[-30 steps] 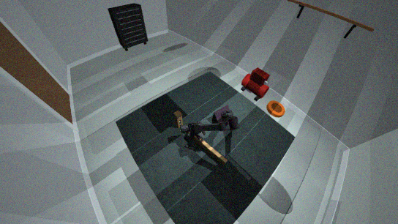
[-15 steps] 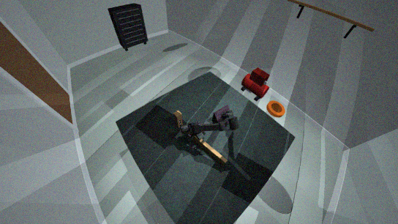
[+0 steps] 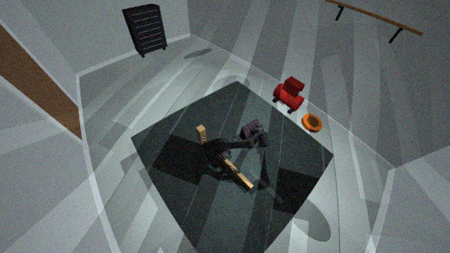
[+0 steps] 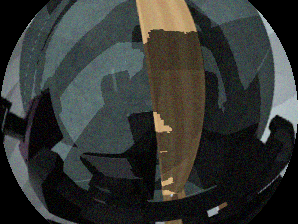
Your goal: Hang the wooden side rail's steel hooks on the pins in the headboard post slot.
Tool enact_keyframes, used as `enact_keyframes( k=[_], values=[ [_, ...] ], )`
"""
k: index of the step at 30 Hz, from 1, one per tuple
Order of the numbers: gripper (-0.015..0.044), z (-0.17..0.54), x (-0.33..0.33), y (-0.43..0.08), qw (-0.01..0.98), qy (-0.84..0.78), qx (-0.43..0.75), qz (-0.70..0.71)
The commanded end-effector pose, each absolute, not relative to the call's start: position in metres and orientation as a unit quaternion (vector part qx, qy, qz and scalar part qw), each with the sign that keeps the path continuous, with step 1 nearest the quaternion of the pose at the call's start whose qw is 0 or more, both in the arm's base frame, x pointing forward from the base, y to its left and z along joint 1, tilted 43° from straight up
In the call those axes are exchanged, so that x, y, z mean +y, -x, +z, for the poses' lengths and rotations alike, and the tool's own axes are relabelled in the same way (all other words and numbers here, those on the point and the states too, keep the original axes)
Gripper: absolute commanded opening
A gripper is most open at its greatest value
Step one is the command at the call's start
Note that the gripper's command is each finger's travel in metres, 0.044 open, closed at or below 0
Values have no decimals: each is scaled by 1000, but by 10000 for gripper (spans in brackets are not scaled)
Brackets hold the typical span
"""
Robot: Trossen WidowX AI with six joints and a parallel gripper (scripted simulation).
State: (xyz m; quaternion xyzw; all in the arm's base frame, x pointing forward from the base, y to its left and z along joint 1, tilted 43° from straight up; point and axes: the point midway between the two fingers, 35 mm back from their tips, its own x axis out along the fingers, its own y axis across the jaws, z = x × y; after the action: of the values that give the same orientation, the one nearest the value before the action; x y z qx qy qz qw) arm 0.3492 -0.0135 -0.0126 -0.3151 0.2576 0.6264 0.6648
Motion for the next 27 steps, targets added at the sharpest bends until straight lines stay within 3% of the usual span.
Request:
enact_keyframes(
  k=[1,27],
  values=[
    [0,-13,-14,-353,670,306,264,623],
    [0,-11,-14,-364,670,306,264,623]
  ],
)
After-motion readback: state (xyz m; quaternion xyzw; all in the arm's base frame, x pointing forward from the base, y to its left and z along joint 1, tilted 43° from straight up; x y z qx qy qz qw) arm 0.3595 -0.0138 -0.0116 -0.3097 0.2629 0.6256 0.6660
